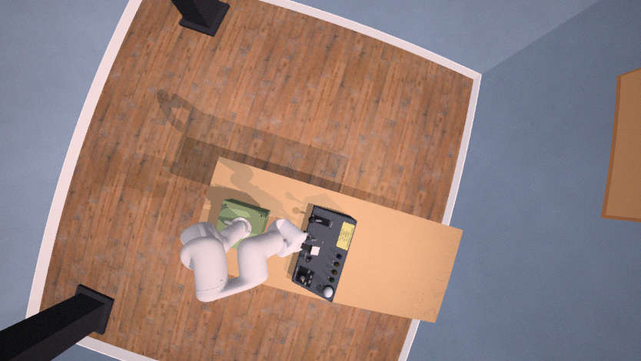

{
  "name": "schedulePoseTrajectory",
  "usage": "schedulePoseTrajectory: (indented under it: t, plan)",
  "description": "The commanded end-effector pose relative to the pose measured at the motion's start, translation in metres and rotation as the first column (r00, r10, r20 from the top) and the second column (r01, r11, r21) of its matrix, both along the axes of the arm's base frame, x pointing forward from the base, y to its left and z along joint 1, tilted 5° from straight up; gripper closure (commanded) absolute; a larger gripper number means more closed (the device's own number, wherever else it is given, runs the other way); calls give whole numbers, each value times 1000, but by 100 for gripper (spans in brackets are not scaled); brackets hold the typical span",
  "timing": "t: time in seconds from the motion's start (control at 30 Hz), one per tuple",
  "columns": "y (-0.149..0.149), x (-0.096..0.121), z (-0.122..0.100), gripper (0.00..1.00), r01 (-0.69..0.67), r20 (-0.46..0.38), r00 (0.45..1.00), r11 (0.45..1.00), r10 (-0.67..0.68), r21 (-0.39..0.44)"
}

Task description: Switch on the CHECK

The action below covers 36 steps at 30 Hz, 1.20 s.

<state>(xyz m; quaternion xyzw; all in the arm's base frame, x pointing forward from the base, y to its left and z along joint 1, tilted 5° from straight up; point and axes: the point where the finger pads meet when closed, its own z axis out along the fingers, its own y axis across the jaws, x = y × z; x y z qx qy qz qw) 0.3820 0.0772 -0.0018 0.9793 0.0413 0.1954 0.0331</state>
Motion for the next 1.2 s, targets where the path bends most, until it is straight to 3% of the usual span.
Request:
schedulePoseTrajectory:
  t: [0.0,1.17]
  plan:
    - [1,3,2,100,0,2,1000,1000,0,1]
    - [3,27,11,100,0,2,1000,1000,0,1]
